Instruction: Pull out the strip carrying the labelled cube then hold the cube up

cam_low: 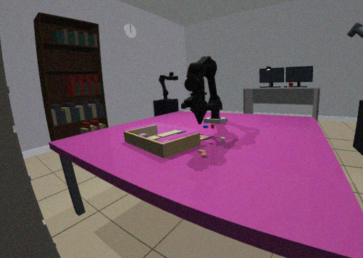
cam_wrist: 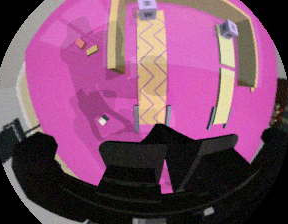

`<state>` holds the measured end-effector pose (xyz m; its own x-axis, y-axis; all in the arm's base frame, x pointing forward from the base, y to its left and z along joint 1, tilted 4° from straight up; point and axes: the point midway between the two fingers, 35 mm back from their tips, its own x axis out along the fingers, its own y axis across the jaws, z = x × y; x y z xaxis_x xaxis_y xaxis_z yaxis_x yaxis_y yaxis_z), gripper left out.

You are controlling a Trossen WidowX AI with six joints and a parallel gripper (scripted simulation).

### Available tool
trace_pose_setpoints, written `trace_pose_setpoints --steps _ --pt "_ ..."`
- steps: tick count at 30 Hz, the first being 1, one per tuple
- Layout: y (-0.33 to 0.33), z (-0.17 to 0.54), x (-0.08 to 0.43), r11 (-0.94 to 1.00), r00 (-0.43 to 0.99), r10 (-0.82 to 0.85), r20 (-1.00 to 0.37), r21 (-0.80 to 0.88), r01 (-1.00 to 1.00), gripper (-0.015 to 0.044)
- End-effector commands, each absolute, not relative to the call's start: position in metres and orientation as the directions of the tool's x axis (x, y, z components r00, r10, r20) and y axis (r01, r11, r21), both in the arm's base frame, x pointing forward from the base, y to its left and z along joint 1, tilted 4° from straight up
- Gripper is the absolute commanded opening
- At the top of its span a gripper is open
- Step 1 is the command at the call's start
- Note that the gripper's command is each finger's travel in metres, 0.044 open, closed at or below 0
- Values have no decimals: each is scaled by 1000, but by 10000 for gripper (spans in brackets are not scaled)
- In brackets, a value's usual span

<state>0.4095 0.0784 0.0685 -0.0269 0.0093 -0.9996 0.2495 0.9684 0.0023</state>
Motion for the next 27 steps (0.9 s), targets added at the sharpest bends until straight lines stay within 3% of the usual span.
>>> trace_pose_setpoints --steps 1,27 --pt "79 73 413 964 -22 13 -1000 7 264 0" --pt "82 30 412 964 -22 13 -1000 7 264 0"
